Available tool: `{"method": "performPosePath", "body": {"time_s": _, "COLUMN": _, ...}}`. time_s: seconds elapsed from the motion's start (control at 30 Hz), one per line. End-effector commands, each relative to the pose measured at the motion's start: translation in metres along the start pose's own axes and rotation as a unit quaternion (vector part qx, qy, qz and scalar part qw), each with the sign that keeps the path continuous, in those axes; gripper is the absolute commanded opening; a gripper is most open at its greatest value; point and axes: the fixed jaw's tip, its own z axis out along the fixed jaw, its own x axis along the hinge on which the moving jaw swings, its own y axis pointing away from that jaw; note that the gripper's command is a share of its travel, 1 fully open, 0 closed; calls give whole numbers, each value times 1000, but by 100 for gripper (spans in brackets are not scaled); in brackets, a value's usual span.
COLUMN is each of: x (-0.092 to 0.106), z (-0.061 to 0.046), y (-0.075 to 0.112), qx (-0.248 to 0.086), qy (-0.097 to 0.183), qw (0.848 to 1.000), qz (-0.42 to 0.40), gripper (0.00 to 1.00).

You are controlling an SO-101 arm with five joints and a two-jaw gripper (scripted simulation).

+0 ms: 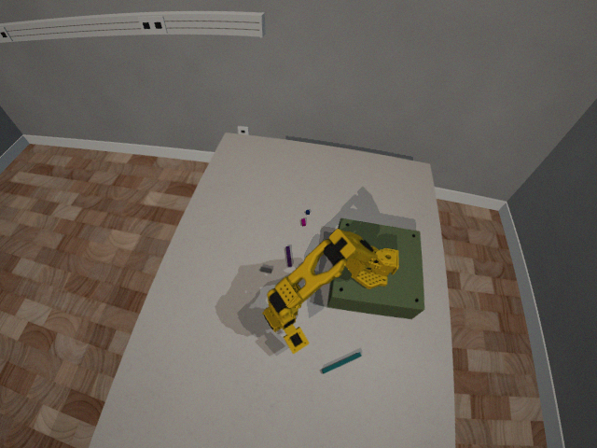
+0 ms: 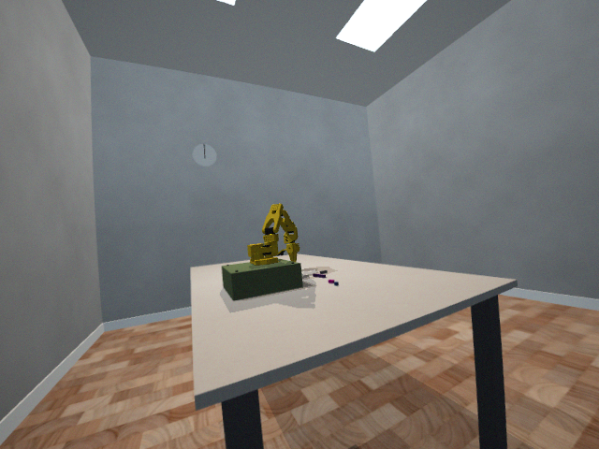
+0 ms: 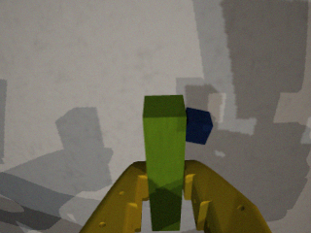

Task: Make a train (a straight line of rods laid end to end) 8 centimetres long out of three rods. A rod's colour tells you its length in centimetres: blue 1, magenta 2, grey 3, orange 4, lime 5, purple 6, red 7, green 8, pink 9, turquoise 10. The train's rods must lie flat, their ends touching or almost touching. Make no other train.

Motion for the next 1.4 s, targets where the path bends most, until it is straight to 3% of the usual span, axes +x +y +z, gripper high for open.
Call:
{"method": "performPosePath", "body": {"time_s": 0.0, "x": 22, "z": 3, "y": -3, "qx": 2, "qy": -2, "qw": 997, "qz": 77, "gripper": 0}}
{"method": "performPosePath", "body": {"time_s": 0.23, "x": 34, "z": 4, "y": -3, "qx": 2, "qy": -2, "qw": 993, "qz": 116, "gripper": 0}}
{"method": "performPosePath", "body": {"time_s": 1.37, "x": 38, "z": 2, "y": -3, "qx": 3, "qy": -2, "qw": 991, "qz": 135, "gripper": 0}}
